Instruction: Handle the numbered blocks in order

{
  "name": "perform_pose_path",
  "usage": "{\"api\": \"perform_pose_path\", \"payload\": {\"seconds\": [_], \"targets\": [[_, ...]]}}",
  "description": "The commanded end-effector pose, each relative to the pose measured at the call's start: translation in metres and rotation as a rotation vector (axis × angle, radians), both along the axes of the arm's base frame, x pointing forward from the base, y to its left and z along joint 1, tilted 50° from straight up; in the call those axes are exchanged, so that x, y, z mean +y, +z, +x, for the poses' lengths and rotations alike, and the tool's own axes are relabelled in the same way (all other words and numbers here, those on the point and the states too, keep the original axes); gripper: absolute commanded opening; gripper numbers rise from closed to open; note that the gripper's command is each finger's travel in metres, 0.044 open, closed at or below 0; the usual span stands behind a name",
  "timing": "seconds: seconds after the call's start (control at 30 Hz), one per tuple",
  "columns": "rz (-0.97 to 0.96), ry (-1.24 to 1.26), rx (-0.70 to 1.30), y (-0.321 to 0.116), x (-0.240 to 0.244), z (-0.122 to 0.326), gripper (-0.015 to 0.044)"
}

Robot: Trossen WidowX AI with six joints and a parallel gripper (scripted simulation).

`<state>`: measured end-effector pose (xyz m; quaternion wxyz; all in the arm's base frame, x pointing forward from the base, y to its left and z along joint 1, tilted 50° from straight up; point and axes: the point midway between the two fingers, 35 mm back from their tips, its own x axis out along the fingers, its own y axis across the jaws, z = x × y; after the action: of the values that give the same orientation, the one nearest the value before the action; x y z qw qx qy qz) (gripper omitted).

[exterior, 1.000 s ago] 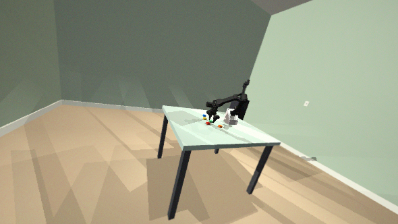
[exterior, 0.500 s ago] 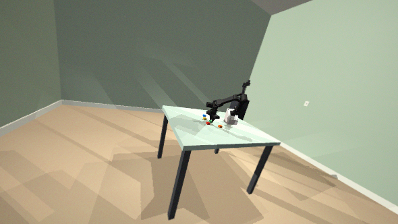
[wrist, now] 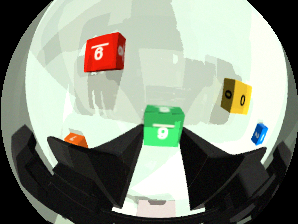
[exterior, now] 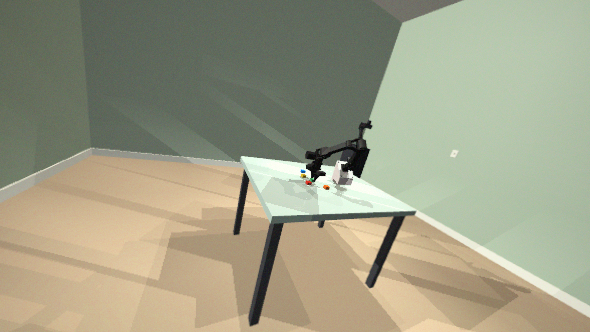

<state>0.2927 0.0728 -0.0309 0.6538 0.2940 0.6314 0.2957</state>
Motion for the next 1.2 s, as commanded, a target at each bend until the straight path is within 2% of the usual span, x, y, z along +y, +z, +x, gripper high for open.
{"api": "perform_pose_path", "payload": {"seconds": [0.0,1.17], "targets": [[0.002,-0.004,0.003,0.0,0.0,0.0,0.012],[0.002,-0.004,0.003,0.01,-0.011,0.0,0.012]]}}
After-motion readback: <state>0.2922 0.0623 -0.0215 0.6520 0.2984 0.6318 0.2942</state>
